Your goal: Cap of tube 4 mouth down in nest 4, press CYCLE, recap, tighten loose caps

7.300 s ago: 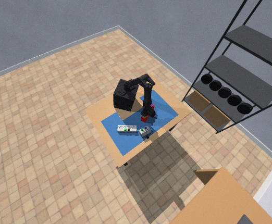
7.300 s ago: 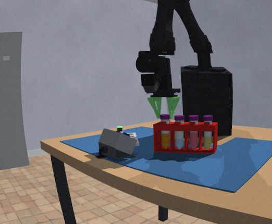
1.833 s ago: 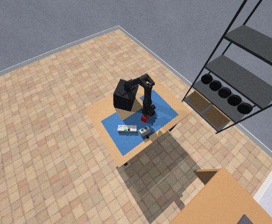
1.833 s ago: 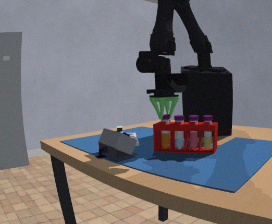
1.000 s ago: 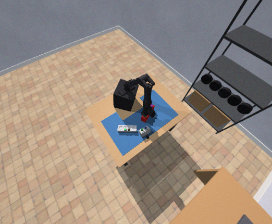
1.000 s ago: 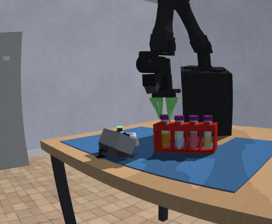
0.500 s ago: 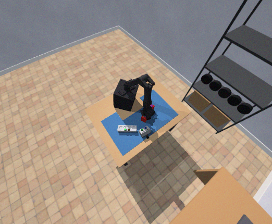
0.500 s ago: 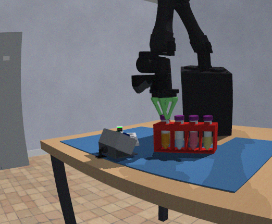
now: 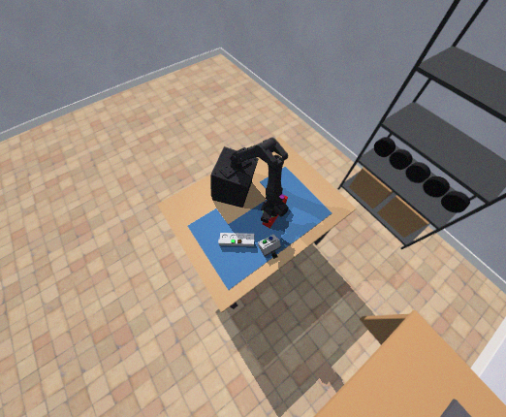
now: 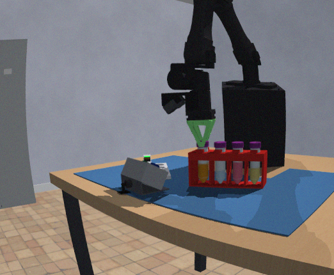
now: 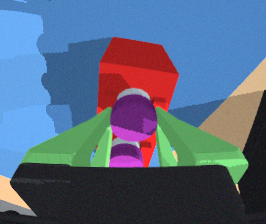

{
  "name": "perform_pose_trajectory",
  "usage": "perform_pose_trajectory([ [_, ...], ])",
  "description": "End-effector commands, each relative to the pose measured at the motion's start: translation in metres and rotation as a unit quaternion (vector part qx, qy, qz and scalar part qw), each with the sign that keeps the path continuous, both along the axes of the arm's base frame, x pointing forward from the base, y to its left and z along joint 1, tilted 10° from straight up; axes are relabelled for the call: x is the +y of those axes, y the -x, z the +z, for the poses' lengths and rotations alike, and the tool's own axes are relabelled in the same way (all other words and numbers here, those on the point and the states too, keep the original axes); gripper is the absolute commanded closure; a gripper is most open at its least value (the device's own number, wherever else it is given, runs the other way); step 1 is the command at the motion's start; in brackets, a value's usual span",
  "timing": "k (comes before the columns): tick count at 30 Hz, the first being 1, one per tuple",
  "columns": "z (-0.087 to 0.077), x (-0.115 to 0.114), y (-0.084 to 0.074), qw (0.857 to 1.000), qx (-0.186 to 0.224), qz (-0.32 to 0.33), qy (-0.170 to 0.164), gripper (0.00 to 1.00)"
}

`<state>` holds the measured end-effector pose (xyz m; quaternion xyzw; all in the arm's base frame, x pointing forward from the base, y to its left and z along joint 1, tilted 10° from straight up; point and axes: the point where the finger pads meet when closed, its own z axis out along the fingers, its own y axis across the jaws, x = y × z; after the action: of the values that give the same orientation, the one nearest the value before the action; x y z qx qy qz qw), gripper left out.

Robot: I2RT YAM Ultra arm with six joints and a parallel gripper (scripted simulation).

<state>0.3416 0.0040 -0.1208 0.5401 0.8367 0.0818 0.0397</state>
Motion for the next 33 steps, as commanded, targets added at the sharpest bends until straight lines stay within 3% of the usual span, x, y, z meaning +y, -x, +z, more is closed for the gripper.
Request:
perform_pose_trajectory([
  [1, 0.0021, -0.0002, -0.0024, 0.995, 0.006, -0.095, -0.015, 1.0],
  [5, 0.002, -0.0001, -0.0024, 0.981, 0.015, -0.192, -0.031, 1.0],
  [10, 0.0019, -0.0001, -0.0024, 0.95, 0.026, -0.306, -0.049, 1.0],
  [20, 0.0019, -0.0001, -0.0024, 0.95, 0.026, -0.306, -0.049, 1.0],
  [21, 0.0019, -0.0001, -0.0024, 0.95, 0.026, -0.306, -0.049, 0.51],
  [31, 0.0019, -0.0001, -0.0024, 0.95, 0.026, -0.306, -0.049, 0.51],
  [32, 0.0023, -0.0001, -0.0023, 0.962, 0.022, -0.267, -0.043, 0.51],
  [33, 0.0023, -0.0001, -0.0023, 0.962, 0.022, -0.267, -0.043, 0.51],
])
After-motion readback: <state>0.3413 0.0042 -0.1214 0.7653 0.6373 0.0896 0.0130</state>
